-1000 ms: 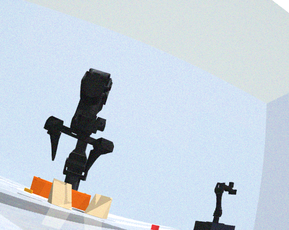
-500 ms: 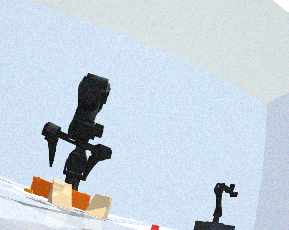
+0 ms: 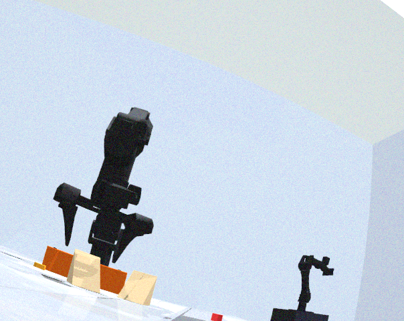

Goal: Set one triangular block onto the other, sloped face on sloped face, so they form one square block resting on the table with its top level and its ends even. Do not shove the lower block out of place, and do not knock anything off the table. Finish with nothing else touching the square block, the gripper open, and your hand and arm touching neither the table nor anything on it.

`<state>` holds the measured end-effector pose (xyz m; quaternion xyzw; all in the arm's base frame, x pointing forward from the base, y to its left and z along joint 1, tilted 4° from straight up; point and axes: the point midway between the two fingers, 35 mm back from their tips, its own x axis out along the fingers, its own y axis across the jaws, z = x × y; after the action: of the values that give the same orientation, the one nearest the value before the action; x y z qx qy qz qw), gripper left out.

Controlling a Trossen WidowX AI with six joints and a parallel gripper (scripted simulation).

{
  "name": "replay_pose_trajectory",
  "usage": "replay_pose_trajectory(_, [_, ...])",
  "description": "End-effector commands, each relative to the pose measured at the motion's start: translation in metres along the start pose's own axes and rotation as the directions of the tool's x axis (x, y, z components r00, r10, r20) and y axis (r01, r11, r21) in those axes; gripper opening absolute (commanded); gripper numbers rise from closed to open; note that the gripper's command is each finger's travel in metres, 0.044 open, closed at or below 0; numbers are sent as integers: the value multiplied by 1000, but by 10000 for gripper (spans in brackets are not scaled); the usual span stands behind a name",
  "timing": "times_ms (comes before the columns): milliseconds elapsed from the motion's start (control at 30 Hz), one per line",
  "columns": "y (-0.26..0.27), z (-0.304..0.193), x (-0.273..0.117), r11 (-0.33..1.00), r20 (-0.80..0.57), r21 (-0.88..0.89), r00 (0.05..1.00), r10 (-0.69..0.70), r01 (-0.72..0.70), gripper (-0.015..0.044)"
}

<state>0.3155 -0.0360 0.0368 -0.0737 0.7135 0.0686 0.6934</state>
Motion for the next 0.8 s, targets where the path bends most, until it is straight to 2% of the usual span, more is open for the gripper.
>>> replay_pose_trajectory(0, [0,-1,9,1000,-11,5,1000,0,0,440])
replay_pose_trajectory(767, [1,-4,46,1000,-11,5,1000,0,0,440])
